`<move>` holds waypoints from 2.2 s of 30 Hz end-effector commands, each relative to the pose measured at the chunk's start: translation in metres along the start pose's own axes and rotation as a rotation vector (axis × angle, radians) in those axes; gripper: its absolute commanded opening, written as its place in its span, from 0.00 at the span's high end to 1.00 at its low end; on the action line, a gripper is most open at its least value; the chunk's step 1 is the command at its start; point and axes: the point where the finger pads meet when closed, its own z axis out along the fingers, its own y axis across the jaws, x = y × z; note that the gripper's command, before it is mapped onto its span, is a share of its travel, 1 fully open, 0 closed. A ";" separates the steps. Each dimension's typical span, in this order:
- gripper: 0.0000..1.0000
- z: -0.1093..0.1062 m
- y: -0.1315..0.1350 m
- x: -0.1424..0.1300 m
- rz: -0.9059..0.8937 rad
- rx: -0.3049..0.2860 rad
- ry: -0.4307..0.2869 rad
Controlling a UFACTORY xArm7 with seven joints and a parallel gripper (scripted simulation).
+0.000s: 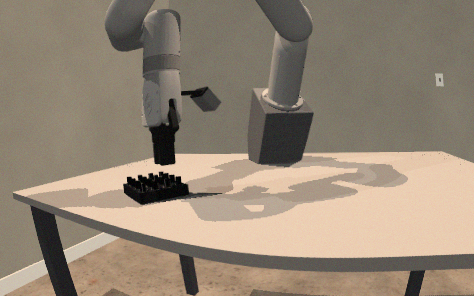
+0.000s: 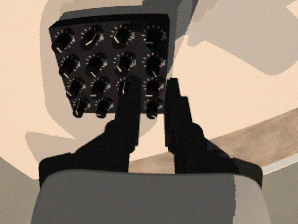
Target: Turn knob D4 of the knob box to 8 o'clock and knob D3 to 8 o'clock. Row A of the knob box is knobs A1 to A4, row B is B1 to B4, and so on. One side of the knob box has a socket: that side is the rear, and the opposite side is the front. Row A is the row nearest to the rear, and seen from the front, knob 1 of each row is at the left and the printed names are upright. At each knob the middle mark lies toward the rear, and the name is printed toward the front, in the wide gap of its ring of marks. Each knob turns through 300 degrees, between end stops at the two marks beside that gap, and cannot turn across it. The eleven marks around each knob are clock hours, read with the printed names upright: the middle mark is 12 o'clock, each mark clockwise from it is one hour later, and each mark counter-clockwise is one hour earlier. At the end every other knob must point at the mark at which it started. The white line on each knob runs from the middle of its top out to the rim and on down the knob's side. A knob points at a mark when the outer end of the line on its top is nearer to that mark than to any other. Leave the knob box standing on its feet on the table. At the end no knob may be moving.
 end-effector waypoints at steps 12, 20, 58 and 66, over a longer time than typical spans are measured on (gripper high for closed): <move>0.81 -0.019 0.000 0.024 0.005 -0.002 -0.001; 0.81 -0.019 0.000 0.024 0.005 -0.002 -0.001; 0.81 -0.016 0.000 0.024 0.005 0.000 -0.002; 0.81 -0.011 -0.001 0.025 0.005 0.001 -0.002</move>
